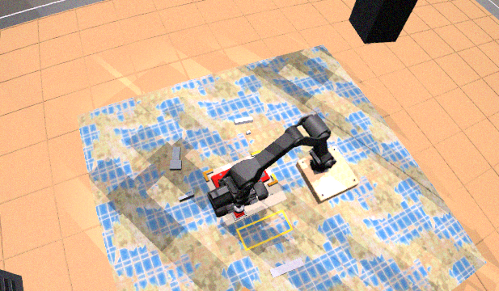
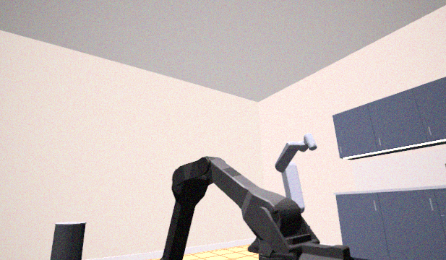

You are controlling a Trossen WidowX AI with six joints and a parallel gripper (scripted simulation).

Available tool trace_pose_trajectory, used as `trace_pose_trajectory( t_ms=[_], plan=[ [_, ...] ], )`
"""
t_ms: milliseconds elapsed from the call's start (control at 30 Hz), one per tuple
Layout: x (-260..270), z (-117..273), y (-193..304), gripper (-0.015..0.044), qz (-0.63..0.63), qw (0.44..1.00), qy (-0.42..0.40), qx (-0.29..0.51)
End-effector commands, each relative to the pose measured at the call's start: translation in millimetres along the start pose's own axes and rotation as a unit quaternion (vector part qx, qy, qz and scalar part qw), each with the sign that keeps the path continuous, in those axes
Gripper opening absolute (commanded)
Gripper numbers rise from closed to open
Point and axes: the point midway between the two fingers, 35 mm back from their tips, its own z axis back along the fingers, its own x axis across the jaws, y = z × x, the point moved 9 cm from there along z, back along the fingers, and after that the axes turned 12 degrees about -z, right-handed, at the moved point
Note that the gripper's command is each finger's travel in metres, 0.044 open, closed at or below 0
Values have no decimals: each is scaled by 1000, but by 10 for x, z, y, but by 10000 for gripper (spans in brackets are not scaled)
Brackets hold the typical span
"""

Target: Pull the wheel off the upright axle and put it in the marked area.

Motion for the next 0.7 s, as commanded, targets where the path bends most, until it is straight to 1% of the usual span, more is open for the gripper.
trace_pose_trajectory(
  t_ms=[0, 667],
  plan=[
    [10, 52, 4, 0, 2, 1000, -4, 3],
    [9, 118, 3, 0, 3, 1000, -3, 3]
  ],
)
